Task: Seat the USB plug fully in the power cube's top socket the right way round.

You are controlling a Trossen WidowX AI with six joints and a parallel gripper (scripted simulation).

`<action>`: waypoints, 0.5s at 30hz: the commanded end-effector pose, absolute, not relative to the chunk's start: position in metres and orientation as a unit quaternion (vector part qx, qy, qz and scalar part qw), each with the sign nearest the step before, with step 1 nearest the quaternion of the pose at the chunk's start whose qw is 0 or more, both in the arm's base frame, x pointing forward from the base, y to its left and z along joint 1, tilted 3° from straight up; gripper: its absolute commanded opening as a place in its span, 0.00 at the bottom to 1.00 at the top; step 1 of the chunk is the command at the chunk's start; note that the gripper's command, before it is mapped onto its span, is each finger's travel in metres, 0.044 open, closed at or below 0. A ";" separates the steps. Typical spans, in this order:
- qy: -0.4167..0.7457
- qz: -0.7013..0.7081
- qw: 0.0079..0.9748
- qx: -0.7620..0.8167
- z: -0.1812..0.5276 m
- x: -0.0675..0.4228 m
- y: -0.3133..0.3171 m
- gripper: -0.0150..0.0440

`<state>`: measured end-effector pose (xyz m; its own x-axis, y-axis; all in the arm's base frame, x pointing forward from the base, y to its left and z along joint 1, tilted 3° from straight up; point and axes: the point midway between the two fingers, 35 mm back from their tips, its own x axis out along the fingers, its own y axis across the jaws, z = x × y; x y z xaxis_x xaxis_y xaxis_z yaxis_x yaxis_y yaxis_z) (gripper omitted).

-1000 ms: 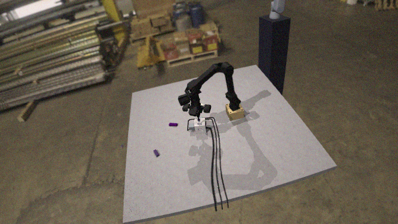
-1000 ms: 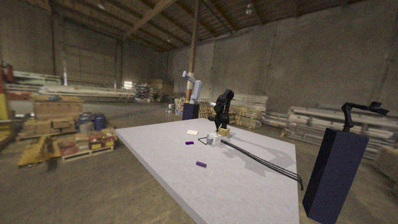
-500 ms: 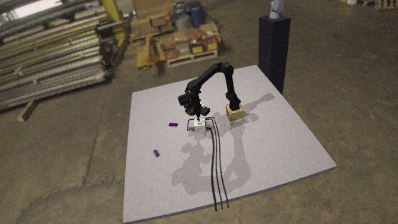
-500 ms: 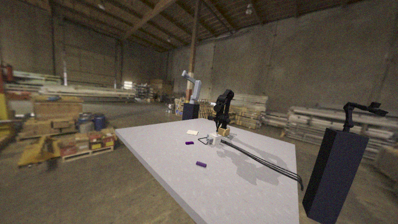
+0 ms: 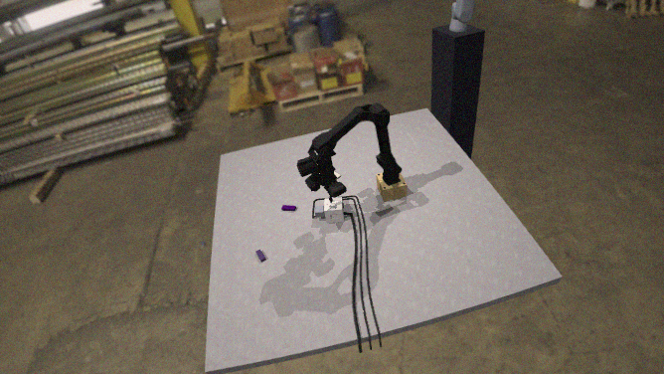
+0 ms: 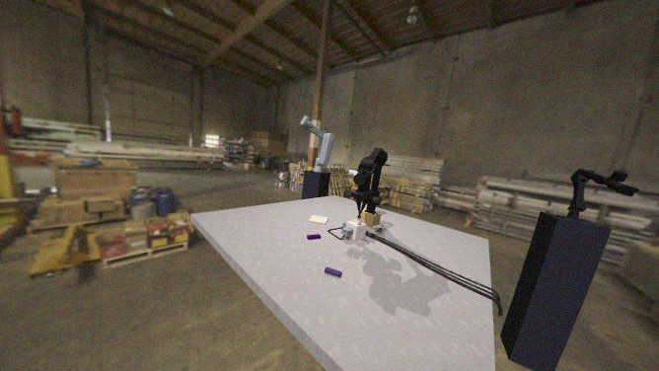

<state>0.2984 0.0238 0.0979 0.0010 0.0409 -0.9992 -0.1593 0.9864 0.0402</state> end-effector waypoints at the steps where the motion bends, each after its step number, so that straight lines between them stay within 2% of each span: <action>1: 0.706 0.035 0.707 -0.007 0.098 0.298 0.024 0.25; 15: 0.701 -0.094 0.696 0.122 0.098 0.298 0.024 0.25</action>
<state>0.2983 0.0239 0.0978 0.0010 0.0409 -0.9992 0.2299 0.9724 0.0400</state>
